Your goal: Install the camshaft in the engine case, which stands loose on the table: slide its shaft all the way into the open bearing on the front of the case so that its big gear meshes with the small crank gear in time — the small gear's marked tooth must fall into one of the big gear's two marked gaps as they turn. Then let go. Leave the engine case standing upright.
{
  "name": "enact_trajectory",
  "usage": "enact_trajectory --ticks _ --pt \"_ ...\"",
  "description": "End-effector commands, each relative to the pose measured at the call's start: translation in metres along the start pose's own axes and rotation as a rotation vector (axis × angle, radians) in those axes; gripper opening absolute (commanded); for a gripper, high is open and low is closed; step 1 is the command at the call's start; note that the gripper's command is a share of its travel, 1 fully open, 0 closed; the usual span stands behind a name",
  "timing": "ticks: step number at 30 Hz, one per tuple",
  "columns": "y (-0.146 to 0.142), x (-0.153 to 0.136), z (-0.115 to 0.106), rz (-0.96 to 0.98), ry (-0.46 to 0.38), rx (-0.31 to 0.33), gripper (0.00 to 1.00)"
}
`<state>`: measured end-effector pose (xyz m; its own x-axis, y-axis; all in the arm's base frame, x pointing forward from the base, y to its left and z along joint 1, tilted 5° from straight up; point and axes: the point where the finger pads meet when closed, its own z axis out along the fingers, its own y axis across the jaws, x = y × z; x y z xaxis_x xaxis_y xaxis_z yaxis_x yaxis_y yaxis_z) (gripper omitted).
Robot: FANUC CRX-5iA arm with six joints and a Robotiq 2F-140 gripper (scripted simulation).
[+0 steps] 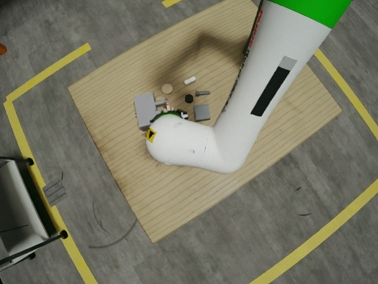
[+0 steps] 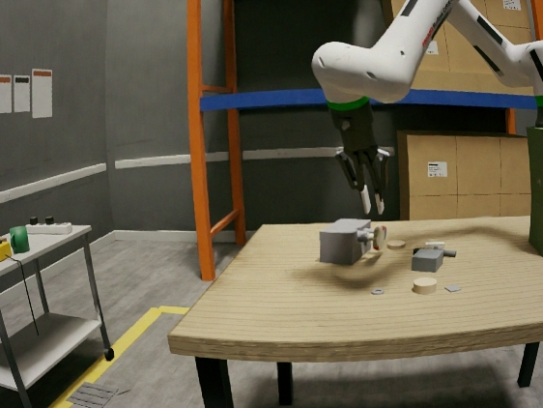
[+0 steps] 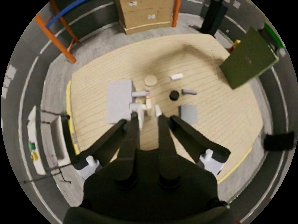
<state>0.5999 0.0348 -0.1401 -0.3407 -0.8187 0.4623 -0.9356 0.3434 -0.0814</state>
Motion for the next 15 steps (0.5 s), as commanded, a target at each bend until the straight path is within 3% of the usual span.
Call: enact_trajectory --ticks 1,15 --pt "-0.001 0.003 -0.006 0.001 -0.001 0.001 0.27" --pt "-0.001 0.019 -0.036 0.001 -0.001 0.001 0.27"
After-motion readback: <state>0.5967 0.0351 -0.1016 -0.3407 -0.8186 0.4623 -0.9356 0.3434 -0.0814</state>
